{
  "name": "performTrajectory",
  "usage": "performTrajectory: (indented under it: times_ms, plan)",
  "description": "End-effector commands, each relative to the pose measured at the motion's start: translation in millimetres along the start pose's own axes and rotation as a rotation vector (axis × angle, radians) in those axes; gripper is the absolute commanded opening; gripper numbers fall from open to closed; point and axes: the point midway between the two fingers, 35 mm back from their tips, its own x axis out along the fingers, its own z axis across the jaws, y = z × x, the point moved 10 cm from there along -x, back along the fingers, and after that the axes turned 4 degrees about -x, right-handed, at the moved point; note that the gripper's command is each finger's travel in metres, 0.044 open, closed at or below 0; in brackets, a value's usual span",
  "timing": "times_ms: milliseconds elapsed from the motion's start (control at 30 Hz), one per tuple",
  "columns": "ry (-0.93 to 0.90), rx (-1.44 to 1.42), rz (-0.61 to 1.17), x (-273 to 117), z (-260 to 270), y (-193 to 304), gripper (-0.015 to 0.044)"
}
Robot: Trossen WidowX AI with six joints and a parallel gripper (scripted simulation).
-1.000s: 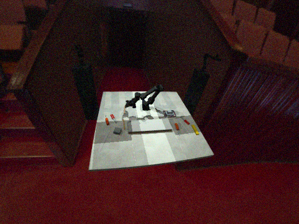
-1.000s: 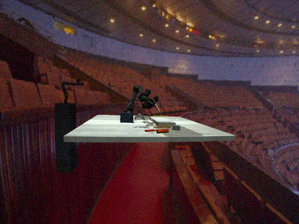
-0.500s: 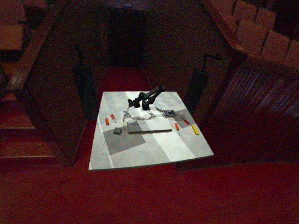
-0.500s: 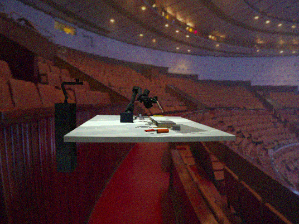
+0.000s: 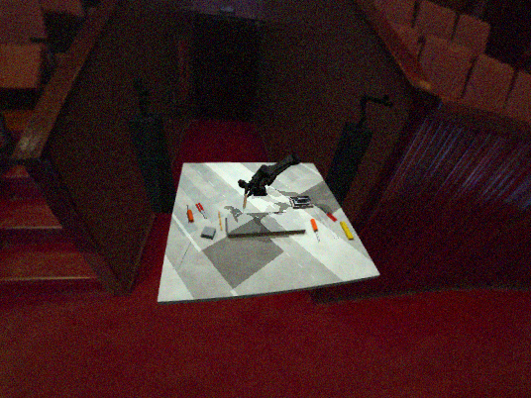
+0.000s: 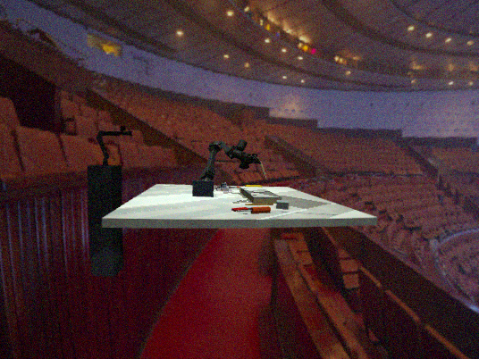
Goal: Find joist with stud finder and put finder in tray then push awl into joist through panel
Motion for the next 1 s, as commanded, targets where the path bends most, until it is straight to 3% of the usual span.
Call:
performTrajectory:
  times_ms: [0, 967]
  plan:
    - [0.062, -0.053, -0.034, -3.6, -24.2, 3.8, 0.0000]
    - [0.538, -0.380, -0.361, -99.3, -189.1, -26.5, 0.0000]
